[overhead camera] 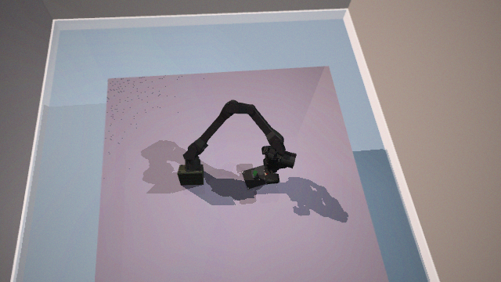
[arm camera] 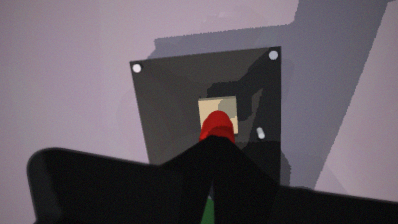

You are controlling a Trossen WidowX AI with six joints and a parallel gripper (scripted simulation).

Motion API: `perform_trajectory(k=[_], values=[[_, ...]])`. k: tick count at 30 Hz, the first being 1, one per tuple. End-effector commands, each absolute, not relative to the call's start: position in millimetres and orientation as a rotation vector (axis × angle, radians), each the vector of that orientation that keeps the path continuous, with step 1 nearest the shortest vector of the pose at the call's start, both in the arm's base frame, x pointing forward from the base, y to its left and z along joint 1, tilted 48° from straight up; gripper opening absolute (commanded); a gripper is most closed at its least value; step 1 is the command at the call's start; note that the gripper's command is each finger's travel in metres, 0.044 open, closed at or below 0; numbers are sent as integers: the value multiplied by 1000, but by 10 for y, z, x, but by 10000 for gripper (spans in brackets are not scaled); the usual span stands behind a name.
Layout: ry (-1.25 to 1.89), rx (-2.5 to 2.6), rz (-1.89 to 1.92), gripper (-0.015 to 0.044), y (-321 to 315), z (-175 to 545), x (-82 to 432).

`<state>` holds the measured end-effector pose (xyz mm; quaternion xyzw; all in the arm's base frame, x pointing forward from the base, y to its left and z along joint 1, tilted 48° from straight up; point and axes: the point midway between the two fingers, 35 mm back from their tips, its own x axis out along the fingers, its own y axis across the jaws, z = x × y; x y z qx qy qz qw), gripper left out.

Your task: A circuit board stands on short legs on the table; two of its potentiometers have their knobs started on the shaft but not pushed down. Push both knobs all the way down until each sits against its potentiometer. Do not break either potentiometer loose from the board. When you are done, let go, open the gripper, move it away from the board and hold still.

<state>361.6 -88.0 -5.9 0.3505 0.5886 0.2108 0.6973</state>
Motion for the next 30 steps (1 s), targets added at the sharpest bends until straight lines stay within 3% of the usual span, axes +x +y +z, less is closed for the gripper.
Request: perform_trajectory(k=[1, 10, 19, 26, 30], values=[[1317, 777, 480, 0, -904, -35, 3612], [1317, 777, 480, 0, -989, 49, 3582], [1324, 788, 481, 236, -944, 15, 3553], [1327, 779, 468, 420, -957, 75, 2735], [1327, 779, 470, 440, -834, 96, 2223]])
